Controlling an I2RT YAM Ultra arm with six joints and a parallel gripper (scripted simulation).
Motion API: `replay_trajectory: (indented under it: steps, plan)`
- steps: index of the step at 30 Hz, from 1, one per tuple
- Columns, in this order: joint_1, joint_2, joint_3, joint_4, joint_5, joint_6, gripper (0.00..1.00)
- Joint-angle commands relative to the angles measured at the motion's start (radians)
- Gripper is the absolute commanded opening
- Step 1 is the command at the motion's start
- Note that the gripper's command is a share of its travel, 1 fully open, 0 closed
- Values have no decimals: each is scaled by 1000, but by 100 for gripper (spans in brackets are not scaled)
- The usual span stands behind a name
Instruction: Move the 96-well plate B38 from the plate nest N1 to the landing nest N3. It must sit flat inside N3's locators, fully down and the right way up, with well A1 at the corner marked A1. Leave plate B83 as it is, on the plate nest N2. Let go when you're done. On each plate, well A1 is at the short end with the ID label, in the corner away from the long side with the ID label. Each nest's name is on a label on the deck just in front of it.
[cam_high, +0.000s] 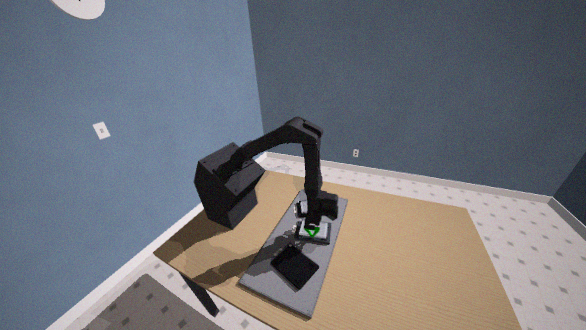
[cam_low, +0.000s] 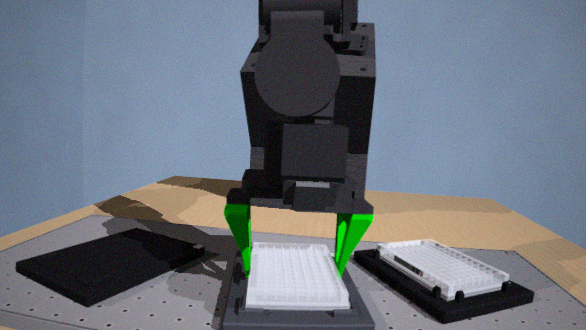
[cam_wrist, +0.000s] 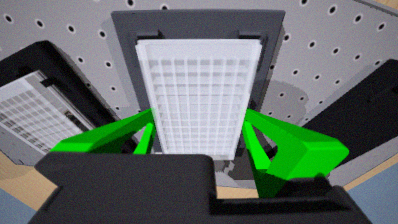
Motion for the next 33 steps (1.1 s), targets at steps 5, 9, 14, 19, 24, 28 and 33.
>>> replay_trajectory:
  steps: [5,9,14,19,24,28,33]
  plan:
    - [0,-3,5,4,-1,-1,0]
    - [0,-2,5,4,-1,-1,0]
    - [0,1,7,6,-1,-1,0]
    - [0,1,7,6,-1,-1,100]
    - [0,1,7,6,-1,-1,100]
    - [0,1,7,6,-1,-1,100]
    - [0,1,7,6,-1,-1,100]
